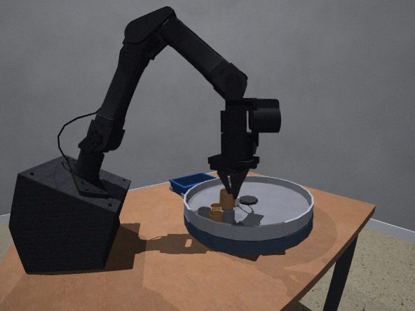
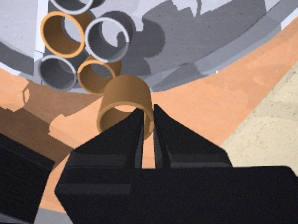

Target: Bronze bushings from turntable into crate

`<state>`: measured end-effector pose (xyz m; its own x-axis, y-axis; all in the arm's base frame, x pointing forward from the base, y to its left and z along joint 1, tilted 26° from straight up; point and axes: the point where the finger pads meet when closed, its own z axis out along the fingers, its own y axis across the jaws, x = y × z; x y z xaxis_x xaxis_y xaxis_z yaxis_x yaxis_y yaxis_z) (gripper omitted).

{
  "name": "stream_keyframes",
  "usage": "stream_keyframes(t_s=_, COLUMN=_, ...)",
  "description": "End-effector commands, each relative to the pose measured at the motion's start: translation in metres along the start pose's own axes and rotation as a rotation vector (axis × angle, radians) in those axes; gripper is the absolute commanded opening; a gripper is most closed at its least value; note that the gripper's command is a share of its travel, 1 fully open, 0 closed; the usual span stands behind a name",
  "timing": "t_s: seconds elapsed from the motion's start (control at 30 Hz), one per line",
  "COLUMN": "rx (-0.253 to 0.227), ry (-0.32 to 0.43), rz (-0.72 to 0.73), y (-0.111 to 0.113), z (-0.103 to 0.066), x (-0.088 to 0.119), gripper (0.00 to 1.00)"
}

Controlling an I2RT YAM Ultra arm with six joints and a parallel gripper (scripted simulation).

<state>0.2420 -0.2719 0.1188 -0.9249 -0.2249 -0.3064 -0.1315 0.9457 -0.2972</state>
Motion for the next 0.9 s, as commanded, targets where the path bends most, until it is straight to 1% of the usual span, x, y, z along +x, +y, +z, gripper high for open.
stream_keyframes(t_s=0.0, rx=0.042, ry=-0.036, rz=-0.008, y=-0.012, z=-0.018, x=-0.008, gripper=0.0)
stream_keyframes(t_s=0.37, rx=0.042, ry=-0.036, rz=-0.008, y=-0.012, z=-0.018, x=-0.009, gripper=0.0)
stream_keyframes(t_s=0.53, rx=0.04, ry=-0.044, rz=-0.01, y=-0.008, z=-0.017, x=-0.016, gripper=0.0)
stream_keyframes(t_s=0.67, rx=0.053, ry=-0.038, rz=-0.011, y=-0.008, z=-0.018, x=-0.018, gripper=0.0)
stream_keyframes(t_s=0.7, rx=0.052, ry=-0.033, rz=-0.01, y=-0.006, z=-0.016, x=-0.017, gripper=0.0)
stream_keyframes(t_s=0.77, rx=0.028, ry=-0.018, rz=-0.006, y=0.007, z=-0.008, x=-0.013, gripper=0.0)
stream_keyframes(t_s=0.87, rx=0.026, ry=-0.017, rz=-0.006, y=0.009, z=-0.008, x=-0.014, gripper=0.0)
